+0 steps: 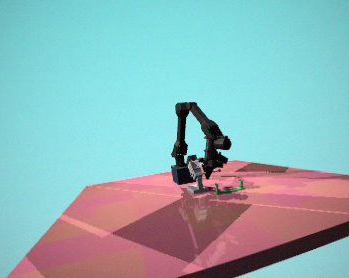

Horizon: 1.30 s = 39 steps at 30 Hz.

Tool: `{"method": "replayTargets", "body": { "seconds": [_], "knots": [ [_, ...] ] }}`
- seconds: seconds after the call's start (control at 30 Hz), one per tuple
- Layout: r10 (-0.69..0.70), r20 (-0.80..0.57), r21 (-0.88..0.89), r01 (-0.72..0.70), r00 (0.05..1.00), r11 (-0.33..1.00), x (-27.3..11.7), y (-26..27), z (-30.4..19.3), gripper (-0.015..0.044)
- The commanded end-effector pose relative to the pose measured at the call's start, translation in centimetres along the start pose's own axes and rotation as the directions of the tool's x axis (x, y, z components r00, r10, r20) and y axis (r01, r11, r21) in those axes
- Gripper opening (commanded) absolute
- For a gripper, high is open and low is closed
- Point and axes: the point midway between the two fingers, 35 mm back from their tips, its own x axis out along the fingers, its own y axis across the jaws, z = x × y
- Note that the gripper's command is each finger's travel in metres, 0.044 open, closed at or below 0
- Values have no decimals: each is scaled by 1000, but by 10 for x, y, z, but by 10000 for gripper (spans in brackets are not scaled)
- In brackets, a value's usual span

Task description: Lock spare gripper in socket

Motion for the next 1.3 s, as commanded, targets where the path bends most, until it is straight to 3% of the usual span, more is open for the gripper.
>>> {"method": "replayTargets", "body": {
  "seconds": [0.0,0.27,0.53,1.27],
  "knots": [
    [-1,6,0,1,1000,1000,0,-1,-2,0],
    [0,6,0,0,1000,1000,2,0,-7,0],
    [3,0,0,-3,1000,1000,2,0,-6,200],
    [20,-9,-4,-20,1000,1000,-36,3,10,200]
  ]
}}
